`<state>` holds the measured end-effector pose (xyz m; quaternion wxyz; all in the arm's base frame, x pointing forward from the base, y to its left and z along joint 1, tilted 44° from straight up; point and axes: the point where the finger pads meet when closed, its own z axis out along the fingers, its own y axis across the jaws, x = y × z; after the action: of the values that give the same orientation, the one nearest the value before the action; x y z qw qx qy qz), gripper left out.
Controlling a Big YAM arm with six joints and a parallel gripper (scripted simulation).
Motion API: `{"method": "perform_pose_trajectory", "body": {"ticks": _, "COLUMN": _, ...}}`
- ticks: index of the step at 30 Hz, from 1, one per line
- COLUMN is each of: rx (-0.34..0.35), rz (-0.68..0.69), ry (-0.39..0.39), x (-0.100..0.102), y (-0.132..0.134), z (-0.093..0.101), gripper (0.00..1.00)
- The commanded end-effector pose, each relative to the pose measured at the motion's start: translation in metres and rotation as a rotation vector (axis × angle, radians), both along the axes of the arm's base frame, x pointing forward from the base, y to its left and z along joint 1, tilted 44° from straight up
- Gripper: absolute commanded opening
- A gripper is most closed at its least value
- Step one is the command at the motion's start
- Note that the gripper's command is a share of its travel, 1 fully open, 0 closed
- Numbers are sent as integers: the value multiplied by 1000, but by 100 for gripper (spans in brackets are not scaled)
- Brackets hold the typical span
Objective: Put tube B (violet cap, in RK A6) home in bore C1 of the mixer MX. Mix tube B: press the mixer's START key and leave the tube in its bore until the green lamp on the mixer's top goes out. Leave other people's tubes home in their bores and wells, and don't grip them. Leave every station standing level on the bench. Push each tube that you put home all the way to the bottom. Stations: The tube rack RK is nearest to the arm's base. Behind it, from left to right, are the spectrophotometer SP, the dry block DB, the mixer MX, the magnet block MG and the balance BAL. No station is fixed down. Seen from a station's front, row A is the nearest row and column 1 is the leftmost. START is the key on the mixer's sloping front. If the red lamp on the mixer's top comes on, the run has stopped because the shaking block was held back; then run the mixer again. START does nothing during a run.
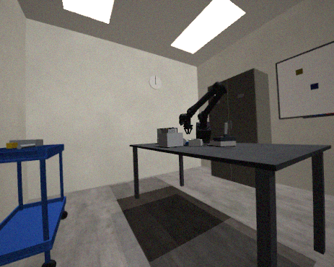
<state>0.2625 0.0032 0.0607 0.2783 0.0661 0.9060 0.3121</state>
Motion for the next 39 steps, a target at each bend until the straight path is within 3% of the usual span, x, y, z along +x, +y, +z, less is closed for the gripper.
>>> {"method": "perform_pose_trajectory", "body": {"ticks": 1, "rx": -62, "rz": 45, "ry": -10, "x": 6, "y": -18, "z": -8, "gripper": 36}}
{"method": "perform_pose_trajectory", "body": {"ticks": 2, "rx": -54, "rz": 46, "ry": 0, "x": -7, "y": -15, "z": -25, "gripper": 36}}
{"method": "perform_pose_trajectory", "body": {"ticks": 7, "rx": -61, "rz": 47, "ry": 26, "x": -23, "y": -30, "z": -60, "gripper": 36}}
{"method": "perform_pose_trajectory", "body": {"ticks": 8, "rx": -96, "rz": 46, "ry": 36, "x": -15, "y": -42, "z": -61, "gripper": 36}}
{"method": "perform_pose_trajectory", "body": {"ticks": 11, "rx": -74, "rz": 47, "ry": 53, "x": -34, "y": -42, "z": -87, "gripper": 36}}
{"method": "perform_pose_trajectory", "body": {"ticks": 15, "rx": -76, "rz": 47, "ry": 51, "x": -34, "y": -43, "z": -87, "gripper": 36}}
{"method": "perform_pose_trajectory", "body": {"ticks": 17, "rx": -107, "rz": 73, "ry": 16, "x": -21, "y": -46, "z": -77, "gripper": 36}}
{"method": "perform_pose_trajectory", "body": {"ticks": 39, "rx": -78, "rz": 60, "ry": 50, "x": -27, "y": -38, "z": -69, "gripper": 36}}
